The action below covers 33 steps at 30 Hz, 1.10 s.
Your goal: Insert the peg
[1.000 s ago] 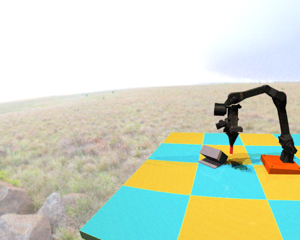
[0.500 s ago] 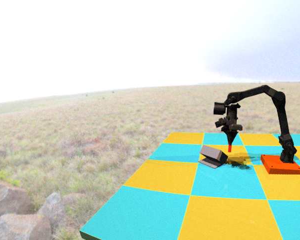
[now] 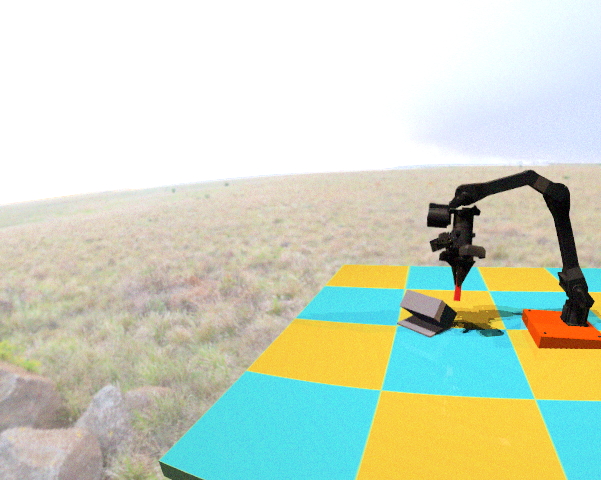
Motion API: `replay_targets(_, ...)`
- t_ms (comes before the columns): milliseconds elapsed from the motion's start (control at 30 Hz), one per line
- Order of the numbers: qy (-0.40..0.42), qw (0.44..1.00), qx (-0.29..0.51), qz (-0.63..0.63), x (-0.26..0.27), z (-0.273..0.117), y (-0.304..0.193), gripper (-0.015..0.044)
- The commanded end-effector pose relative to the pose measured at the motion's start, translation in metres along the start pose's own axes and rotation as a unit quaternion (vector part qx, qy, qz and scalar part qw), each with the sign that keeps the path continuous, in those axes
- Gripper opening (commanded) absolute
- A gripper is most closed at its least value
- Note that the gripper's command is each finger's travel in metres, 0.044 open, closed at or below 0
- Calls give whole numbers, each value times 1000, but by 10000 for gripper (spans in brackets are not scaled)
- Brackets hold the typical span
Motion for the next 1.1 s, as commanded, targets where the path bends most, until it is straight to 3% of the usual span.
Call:
replay_targets(0, 5, 1000, -8, -12, -5, -3, 1, 0)
replay_targets(1067, 25, 992, -55, -112, -44, -23, 0, 0)
Point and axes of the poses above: the point midway between the two fingers, 35 mm back from their tips, its own z axis out along the fingers, its own x axis across the jaws, y = z × x, the point moved 5 cm from there along -z, back along the fingers, and after that the axes turned 10 degrees about z, right-handed, at the moved point
